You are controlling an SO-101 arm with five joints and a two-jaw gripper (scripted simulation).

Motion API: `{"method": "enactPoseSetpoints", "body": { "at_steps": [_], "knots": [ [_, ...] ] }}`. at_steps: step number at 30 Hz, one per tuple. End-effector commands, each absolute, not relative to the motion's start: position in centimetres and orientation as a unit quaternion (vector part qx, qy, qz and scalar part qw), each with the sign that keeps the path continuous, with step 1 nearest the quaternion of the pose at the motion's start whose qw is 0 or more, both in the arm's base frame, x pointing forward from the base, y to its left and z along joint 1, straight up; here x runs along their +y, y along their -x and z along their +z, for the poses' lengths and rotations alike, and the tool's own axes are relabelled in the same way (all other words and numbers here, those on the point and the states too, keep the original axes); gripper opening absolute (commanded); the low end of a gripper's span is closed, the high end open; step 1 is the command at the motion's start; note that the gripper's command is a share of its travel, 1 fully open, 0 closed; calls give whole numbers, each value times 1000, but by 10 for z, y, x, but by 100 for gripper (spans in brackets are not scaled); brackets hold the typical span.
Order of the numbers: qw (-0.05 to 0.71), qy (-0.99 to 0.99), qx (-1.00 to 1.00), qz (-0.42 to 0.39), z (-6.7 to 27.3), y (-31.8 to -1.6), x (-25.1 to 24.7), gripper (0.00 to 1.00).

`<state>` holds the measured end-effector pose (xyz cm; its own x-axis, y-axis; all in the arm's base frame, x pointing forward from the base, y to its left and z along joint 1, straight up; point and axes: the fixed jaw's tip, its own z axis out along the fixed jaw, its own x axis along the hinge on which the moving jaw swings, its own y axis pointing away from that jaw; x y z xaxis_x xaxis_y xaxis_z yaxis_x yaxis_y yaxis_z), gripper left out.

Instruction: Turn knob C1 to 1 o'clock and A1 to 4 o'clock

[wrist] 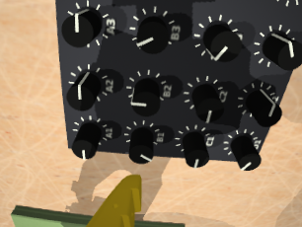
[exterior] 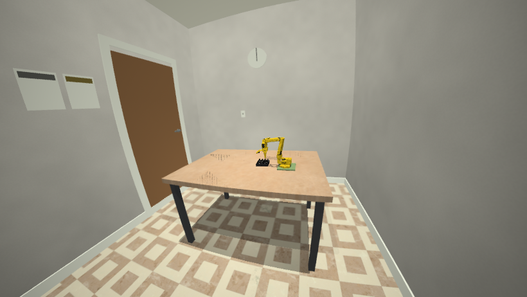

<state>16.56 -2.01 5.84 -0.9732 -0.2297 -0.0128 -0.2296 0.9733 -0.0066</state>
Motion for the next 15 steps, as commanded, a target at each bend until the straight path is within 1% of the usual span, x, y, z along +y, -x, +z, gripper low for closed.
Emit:
{"method": "enactPoseSetpoints", "body": {
  "at_steps": [1, 7, 9, 15],
  "knots": [
    [0, 177, 984, 0, 57, -165, -17, 35],
    [0, 276, 961, 0, 57, -164, -16, 34],
    [0, 276, 961, 0, 57, -164, -16, 34],
    [0, 386, 923, 0, 57, -163, -14, 31]
  ]
}}
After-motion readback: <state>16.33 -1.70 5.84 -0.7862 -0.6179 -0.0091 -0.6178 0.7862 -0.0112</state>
